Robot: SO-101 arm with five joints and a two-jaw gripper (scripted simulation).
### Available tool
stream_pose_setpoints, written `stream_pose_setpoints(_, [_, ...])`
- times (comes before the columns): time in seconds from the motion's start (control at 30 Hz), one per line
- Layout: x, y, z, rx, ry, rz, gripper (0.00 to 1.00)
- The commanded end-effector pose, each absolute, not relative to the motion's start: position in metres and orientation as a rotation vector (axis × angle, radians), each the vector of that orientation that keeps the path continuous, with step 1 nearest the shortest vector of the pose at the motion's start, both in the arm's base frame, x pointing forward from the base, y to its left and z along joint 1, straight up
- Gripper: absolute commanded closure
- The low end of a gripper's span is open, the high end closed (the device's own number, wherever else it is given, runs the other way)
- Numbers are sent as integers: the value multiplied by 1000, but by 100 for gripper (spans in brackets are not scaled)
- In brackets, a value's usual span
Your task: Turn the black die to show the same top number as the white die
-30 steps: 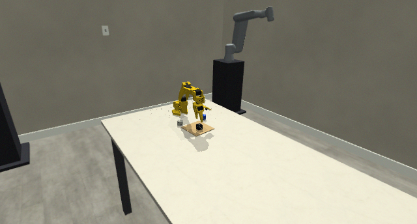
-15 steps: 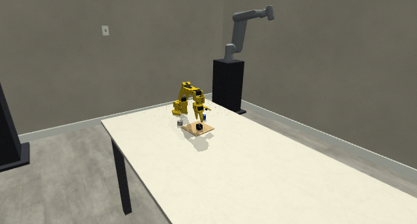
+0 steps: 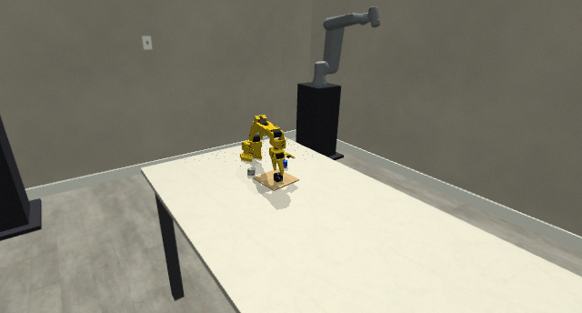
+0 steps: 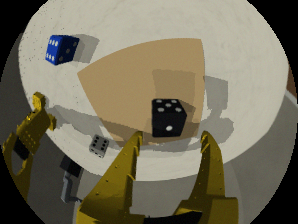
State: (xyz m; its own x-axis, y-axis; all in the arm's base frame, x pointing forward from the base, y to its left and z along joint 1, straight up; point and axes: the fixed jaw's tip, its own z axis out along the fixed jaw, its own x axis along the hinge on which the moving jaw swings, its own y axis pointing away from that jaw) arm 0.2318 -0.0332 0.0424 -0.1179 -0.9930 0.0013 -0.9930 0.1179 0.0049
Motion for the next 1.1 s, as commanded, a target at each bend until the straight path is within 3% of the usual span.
stream_pose_setpoints(0.0, [240, -35, 51, 2126, -2390, 112, 65])
stream_pose_setpoints(1.07, [240, -35, 35, 2125, -2389, 109, 65])
